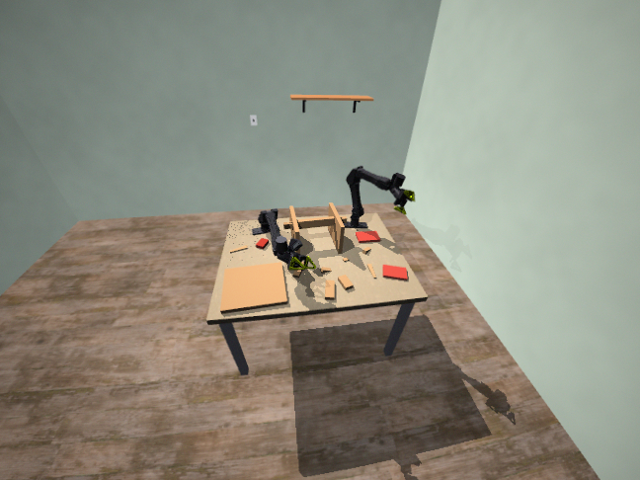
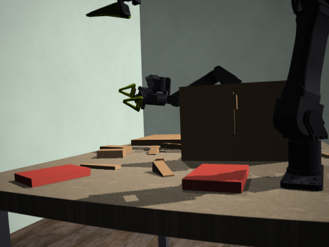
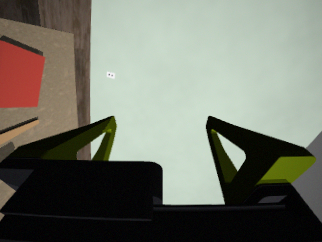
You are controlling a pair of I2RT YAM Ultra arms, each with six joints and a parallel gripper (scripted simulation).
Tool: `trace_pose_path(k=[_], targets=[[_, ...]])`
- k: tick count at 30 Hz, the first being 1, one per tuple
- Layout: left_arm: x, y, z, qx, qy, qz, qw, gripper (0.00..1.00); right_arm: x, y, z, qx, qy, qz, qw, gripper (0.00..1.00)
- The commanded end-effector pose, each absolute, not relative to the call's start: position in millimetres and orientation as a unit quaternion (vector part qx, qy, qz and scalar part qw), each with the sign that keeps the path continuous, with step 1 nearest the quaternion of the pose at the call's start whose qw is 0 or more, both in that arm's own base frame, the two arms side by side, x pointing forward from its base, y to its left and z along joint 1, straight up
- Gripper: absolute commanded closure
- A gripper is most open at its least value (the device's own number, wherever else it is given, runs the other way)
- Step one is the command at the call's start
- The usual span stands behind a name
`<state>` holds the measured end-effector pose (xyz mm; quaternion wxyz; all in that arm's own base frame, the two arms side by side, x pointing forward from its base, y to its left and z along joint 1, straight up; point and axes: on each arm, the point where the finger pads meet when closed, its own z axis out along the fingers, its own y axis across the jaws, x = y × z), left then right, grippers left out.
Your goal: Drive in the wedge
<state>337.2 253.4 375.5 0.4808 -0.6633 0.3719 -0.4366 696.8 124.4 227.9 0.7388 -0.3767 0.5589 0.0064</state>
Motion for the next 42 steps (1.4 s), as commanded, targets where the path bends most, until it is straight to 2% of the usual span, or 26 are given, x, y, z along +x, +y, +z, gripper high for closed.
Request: trace_pose_path(k=[1,10,12,14,27,42], targets=[[341,237,396,-0.609,0.425,-0.398,0.54,0.0,687,120,257,-0.345,0.588,0.015,0.732,0.0],[354,209,398,-0.547,0.494,-0.349,0.579,0.0,666,95,294,-0.297,0.623,0.011,0.723,0.0],[358,201,389,-0.534,0.515,-0.334,0.582,0.0,655,108,306,-0.297,0.623,0.019,0.723,0.0],[361,191,407,-0.502,0.528,-0.322,0.604,0.0,649,86,318,-0.275,0.634,0.01,0.722,0.0],[375,143,408,-0.382,0.611,-0.236,0.652,0.0,591,59,369,-0.2,0.67,0.008,0.715,0.0],[383,75,416,-0.194,0.677,-0.11,0.701,0.0,494,26,399,-0.095,0.709,0.005,0.698,0.0]])
